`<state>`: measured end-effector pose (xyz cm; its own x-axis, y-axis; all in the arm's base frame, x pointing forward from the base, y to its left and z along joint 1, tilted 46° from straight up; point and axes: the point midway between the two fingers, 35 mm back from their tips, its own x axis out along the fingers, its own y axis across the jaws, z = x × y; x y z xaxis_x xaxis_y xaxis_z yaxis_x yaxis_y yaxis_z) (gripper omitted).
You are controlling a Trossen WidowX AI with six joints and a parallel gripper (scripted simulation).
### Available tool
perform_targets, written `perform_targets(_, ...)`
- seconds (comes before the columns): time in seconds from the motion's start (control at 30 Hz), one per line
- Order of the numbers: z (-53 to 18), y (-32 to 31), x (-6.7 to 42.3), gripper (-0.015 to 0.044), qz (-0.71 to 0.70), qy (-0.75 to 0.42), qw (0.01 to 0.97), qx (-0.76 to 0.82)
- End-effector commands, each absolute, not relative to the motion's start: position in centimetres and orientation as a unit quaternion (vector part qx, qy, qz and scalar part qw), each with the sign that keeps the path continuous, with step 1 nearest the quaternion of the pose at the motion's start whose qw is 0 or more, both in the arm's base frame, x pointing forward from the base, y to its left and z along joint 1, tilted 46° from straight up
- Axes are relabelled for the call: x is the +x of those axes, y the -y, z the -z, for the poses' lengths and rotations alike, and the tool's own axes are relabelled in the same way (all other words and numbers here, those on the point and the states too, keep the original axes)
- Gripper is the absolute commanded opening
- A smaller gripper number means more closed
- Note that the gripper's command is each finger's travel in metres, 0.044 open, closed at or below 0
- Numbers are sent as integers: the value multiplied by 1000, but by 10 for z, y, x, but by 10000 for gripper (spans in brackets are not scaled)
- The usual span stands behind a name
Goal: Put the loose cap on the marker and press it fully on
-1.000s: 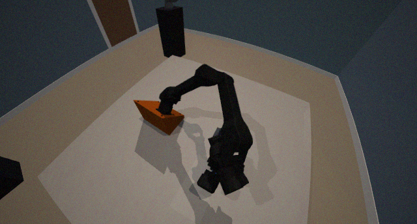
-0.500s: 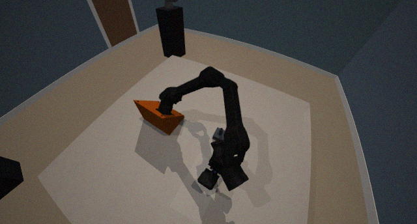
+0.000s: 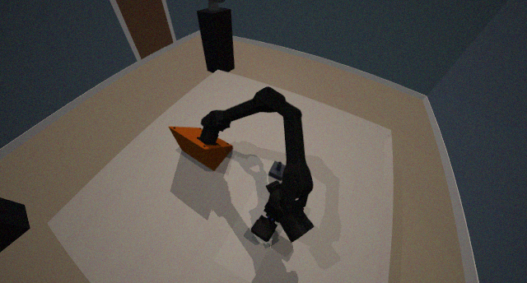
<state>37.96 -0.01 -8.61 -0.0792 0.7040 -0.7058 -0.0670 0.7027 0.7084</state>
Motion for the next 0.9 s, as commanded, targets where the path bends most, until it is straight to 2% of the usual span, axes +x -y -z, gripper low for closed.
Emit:
perform_targets(0.0, 91, -6, 378, 243, -303, -670, 632, 242)
perform_targets(0.73, 114, -31, 374, 243, -304, -670, 632, 243)
perform_targets(0.87, 114, -30, 374, 138, -304, -670, 632, 243)
